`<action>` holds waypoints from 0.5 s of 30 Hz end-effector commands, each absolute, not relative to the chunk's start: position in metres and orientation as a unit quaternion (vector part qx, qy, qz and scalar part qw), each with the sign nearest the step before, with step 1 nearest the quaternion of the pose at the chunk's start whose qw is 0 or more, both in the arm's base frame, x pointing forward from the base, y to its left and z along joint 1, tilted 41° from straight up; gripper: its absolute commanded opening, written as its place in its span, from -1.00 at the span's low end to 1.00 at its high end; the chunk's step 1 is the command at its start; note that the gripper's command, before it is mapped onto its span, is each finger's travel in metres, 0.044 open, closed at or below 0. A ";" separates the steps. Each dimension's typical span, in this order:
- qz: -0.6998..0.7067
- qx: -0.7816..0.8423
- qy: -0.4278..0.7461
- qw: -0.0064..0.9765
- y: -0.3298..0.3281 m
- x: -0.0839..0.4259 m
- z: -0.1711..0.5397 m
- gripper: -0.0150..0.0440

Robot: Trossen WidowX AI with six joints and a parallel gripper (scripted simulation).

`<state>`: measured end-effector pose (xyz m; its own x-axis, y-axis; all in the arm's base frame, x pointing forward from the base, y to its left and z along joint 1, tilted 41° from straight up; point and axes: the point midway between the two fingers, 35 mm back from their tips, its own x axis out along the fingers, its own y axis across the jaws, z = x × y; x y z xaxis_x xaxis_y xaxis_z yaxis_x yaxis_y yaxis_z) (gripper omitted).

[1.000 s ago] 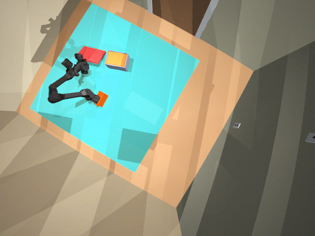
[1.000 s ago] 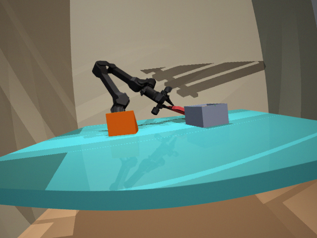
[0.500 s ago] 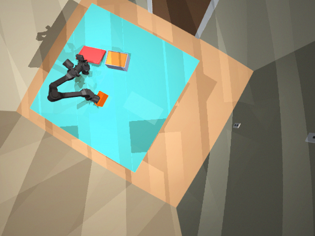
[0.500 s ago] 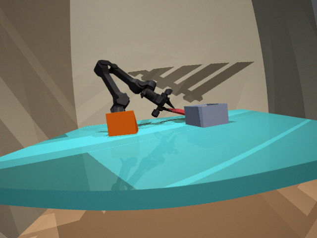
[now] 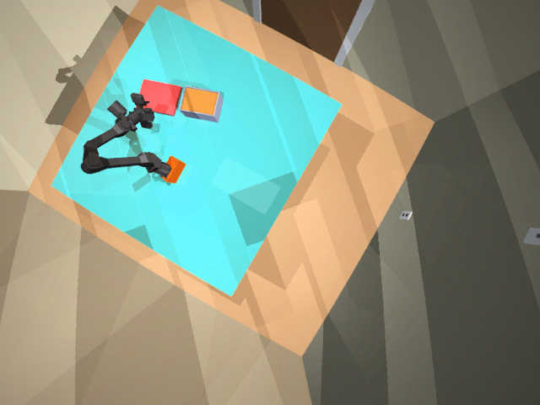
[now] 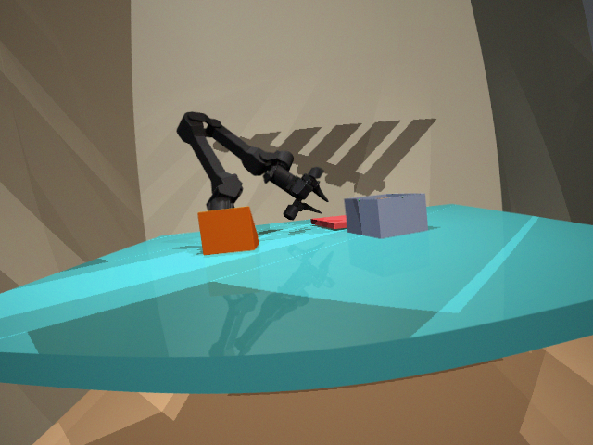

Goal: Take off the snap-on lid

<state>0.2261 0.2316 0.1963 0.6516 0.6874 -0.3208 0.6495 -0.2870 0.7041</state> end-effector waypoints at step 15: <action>0.022 0.801 0.419 0.428 0.222 0.202 0.191 1.00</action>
